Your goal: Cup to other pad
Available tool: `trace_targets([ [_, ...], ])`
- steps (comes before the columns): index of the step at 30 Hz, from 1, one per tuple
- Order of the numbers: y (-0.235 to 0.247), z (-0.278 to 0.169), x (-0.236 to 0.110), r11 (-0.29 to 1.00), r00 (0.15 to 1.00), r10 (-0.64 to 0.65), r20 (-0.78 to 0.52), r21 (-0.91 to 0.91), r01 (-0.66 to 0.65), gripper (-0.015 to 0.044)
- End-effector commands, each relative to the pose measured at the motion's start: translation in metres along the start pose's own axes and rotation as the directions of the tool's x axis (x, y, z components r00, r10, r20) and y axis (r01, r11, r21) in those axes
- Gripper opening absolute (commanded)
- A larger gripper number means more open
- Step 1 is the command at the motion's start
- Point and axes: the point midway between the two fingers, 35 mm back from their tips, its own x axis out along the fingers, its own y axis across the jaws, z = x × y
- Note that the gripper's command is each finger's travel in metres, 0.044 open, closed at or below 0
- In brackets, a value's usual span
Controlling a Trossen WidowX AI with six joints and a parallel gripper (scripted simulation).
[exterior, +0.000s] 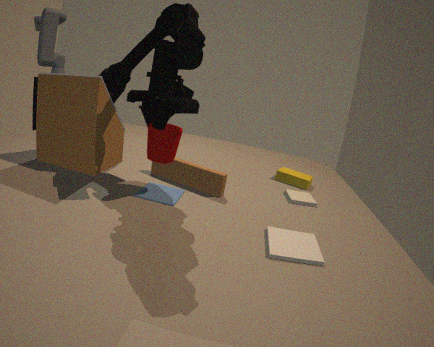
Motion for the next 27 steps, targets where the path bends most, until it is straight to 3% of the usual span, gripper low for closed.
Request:
trace_targets([
  [1, 0.0, 0.0, 0.0, 1.0, 1.0, 0.0, 0.0, 0.001, 0.0, 0.0],
  [13, 0.0, 0.002, 0.0, 1.0, 1.0, 0.0, 0.0, 0.0, 0.0, 0.0],
  [27, 0.006, 0.035, 0.001, 1.0, 1.0, -0.003, -0.003, -0.004, 0.003, 0.0],
])
